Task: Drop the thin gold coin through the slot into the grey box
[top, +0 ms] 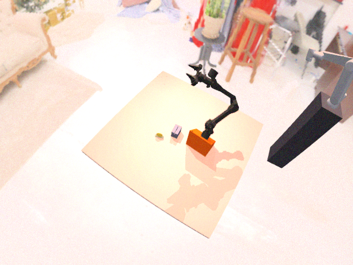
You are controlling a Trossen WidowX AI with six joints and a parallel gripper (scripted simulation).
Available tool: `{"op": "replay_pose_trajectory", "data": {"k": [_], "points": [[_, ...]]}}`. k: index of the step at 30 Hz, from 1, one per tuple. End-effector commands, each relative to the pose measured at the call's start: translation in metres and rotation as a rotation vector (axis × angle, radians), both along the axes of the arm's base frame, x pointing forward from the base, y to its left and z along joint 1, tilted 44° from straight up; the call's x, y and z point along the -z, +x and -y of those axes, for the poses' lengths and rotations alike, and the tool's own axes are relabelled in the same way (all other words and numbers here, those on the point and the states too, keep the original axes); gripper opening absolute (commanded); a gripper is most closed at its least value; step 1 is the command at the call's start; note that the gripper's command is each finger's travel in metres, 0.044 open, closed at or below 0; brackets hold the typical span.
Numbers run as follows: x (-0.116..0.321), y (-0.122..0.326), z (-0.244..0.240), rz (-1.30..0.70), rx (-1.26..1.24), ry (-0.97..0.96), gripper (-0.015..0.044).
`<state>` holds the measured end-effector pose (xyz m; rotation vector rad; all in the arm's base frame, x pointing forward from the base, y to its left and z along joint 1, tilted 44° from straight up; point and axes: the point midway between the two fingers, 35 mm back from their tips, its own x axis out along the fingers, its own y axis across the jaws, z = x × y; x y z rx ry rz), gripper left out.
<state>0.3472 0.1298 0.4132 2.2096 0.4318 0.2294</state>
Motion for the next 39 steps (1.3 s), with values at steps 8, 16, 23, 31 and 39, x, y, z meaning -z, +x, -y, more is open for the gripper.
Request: {"op": "replay_pose_trajectory", "data": {"k": [8,16,23,31,39], "points": [[0.081,0.046,0.000,-0.161,0.043,-0.384,0.0190],[0.203,0.087,0.014,-0.421,-0.017,-0.941,0.0161],[0.318,0.091,0.039,-0.674,-0.271,-1.476,0.0161],[0.432,0.062,0.081,-0.927,-0.873,-2.005,0.0161],[0.507,0.017,0.120,-1.037,-1.682,-2.225,0.0161]]}}
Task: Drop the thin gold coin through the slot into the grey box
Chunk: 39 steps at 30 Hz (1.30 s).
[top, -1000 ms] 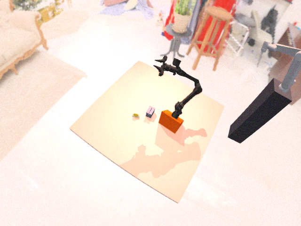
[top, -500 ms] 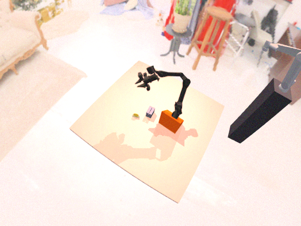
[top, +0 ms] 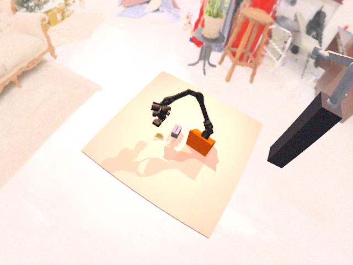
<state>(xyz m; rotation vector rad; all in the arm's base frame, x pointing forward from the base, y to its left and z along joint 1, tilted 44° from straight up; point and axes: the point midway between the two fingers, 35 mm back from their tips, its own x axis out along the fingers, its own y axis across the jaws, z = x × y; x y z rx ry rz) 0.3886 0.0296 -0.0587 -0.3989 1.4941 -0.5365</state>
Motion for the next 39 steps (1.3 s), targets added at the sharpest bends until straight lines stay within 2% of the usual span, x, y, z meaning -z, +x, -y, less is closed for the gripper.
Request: {"op": "replay_pose_trajectory", "data": {"k": [1,10,15,39], "points": [[0.036,-0.025,0.020,-0.310,-0.180,-0.121,0.0161],[0.040,-0.020,0.017,-0.310,-0.180,-0.121,0.0161],[0.067,-0.021,0.040,-0.310,-0.180,-0.123,0.0161],[0.092,-0.025,0.062,-0.310,-0.180,-0.124,0.0161]]}}
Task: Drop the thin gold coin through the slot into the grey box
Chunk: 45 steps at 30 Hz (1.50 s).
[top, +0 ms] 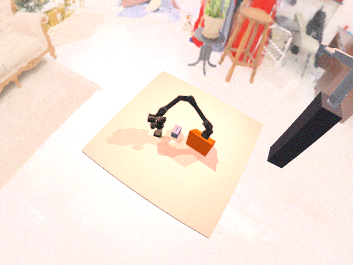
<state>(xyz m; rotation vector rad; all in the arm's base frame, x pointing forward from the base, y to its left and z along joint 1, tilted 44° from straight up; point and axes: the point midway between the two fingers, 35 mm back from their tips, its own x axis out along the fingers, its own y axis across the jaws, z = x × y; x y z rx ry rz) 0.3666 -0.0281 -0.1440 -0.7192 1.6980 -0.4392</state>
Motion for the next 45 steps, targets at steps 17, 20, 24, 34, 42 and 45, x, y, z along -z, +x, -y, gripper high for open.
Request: {"op": "replay_pose_trajectory", "data": {"k": [17,20,24,34,42,45], "points": [[0.027,-0.008,0.023,-0.011,-0.005,-0.009,0.0161],[0.031,-0.009,0.027,-0.012,-0.005,-0.009,0.0161],[0.036,-0.010,0.031,-0.012,-0.005,-0.010,0.0161],[0.038,-0.011,0.034,-0.012,-0.005,-0.011,0.0029],[0.038,-0.011,0.034,-0.012,-0.005,-0.011,0.0000],[0.038,-0.011,0.034,-0.012,-0.005,-0.011,0.0000]]}}
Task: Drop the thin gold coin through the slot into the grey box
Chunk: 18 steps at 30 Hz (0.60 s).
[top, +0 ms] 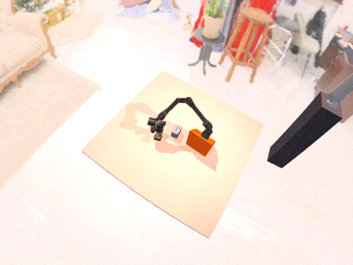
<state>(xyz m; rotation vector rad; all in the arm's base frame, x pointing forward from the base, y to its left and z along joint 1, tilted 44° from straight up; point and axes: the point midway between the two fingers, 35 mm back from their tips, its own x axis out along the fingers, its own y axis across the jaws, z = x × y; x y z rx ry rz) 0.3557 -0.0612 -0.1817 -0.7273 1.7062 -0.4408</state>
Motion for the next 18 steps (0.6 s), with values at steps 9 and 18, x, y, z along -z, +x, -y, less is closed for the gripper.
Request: {"op": "replay_pose_trajectory", "data": {"k": [9,18], "points": [[-0.012,0.004,-0.012,-0.001,-0.005,-0.002,0.0000],[-0.028,0.009,-0.028,-0.001,-0.005,0.000,0.0000]]}}
